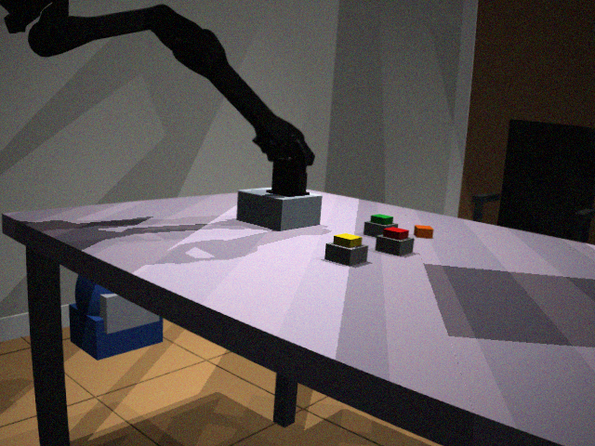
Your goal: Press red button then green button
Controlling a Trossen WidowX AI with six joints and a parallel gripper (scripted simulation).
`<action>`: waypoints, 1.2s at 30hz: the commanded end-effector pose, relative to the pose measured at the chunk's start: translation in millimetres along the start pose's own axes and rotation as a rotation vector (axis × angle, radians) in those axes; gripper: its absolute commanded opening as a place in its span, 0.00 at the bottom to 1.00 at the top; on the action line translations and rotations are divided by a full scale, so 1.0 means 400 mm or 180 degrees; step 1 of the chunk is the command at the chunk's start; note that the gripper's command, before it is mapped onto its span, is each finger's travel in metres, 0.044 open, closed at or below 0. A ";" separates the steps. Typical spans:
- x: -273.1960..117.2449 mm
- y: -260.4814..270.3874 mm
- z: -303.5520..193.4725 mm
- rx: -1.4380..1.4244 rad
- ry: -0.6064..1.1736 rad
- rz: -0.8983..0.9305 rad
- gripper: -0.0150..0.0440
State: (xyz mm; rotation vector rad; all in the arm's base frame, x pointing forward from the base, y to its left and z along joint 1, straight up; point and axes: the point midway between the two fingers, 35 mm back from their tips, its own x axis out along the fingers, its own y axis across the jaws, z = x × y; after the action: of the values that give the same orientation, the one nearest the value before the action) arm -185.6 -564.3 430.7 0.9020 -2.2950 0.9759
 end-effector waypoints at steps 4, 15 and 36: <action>-0.039 -0.059 0.020 -0.0266 -0.0192 -0.0171 0.93; -0.387 -0.433 0.085 -0.2191 -0.1134 -0.1828 0.93; -1.410 -0.576 -0.226 -0.4839 0.1348 -0.6949 0.93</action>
State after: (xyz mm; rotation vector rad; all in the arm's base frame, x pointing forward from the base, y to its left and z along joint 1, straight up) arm 350.9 -446.9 249.7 1.3357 -0.4648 -1.2006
